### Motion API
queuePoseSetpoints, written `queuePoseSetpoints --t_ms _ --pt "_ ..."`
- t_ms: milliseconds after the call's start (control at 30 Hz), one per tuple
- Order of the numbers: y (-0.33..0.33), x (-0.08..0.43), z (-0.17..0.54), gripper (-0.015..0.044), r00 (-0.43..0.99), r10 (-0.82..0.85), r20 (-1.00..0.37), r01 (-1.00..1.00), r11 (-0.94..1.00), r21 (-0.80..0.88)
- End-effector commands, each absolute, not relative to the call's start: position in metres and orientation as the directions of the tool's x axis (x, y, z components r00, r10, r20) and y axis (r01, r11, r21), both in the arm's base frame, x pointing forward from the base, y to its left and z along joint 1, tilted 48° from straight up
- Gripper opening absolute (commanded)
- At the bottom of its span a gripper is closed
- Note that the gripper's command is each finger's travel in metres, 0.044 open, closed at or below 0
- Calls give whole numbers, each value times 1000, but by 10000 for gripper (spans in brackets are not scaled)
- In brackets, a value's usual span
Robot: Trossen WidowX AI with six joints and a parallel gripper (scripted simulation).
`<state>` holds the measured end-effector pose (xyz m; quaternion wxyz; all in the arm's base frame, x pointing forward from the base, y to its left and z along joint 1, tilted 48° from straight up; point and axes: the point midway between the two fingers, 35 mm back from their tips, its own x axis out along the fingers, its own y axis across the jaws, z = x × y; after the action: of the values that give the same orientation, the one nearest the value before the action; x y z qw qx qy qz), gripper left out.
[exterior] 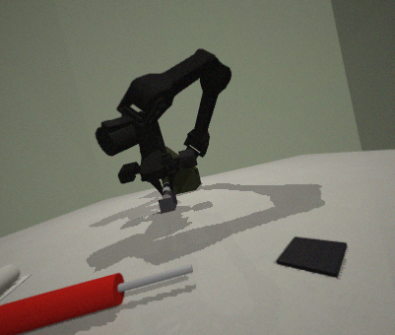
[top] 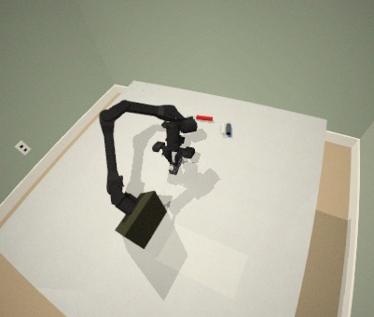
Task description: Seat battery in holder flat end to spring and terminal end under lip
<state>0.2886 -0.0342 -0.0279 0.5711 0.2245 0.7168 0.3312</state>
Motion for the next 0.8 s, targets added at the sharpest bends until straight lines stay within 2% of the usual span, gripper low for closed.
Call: queuePoseSetpoints --t_ms 0,333,767 --pt "-32 290 -30 80 -282 690 -667 -63 680 730" --pt "-28 293 -33 80 -348 671 -655 -65 680 730" --pt "-28 300 -32 80 -349 670 -655 -65 680 731"
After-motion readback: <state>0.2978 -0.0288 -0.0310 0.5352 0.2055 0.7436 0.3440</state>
